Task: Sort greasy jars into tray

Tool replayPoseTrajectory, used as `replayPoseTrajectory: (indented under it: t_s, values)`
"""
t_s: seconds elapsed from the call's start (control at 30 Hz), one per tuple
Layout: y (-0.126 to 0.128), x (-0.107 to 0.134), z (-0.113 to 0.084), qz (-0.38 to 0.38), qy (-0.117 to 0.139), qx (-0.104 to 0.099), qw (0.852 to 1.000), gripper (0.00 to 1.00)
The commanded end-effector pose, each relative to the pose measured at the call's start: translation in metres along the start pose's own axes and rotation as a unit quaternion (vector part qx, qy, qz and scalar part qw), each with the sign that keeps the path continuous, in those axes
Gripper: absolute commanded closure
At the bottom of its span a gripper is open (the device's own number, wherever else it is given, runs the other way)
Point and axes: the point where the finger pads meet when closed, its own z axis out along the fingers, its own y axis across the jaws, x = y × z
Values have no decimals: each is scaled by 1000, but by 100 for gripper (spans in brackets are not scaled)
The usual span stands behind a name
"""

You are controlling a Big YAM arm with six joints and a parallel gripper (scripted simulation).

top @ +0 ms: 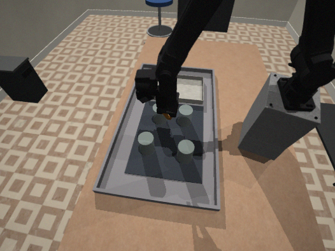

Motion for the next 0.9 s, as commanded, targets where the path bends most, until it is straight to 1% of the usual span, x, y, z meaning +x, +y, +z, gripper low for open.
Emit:
replayPoseTrajectory:
  t_s: [0.0, 0.1, 0.17, 0.37, 0.5, 0.67, 0.73, 0.87]
  values:
    - [-29, -10, -3, -20, -12, -3, 1000, 100]
    - [-54, -9, -3, -20, -12, -3, 1000, 100]
    - [-54, -9, -3, -20, -12, -3, 1000, 100]
    - [-103, -6, -3, -20, -12, -3, 1000, 100]
    - [-103, -6, -3, -20, -12, -3, 1000, 100]
    - [-103, -7, 21, -20, -12, -3, 1000, 100]
    - [-103, -7, 21, -20, -12, -3, 1000, 100]
    - [-103, -7, 40, -20, -12, -3, 1000, 100]
